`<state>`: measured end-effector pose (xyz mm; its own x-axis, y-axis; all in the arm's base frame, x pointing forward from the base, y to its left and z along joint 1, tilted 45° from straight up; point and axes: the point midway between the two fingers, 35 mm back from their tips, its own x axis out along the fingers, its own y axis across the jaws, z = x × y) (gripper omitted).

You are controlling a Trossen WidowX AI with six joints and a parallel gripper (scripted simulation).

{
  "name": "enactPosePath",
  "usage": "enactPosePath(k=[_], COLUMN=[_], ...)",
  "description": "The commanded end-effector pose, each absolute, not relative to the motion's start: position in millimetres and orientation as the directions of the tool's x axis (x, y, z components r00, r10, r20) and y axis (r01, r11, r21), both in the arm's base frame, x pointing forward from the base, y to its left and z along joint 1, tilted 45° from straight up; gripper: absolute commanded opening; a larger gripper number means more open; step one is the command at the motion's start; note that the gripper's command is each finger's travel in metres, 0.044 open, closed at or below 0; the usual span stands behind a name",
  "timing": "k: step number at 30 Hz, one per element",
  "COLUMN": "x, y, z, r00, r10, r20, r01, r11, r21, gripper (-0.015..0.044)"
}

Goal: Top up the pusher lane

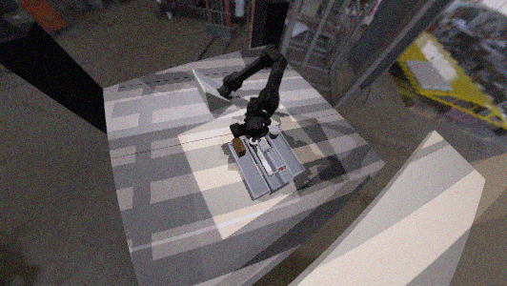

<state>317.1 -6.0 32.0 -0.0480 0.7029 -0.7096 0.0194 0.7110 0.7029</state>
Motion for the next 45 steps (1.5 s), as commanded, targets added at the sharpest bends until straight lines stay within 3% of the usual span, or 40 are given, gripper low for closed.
enactPosePath(k=[1,45], x=[325,343], y=[-7,-8], z=[35,39], r00=[-0.026,-0.026], r10=[0.705,0.706], r20=[-0.708,-0.708], r01=[0.009,0.008], r11=[0.709,0.709], r21=[0.705,0.706], gripper=[0.0000,0.0000])
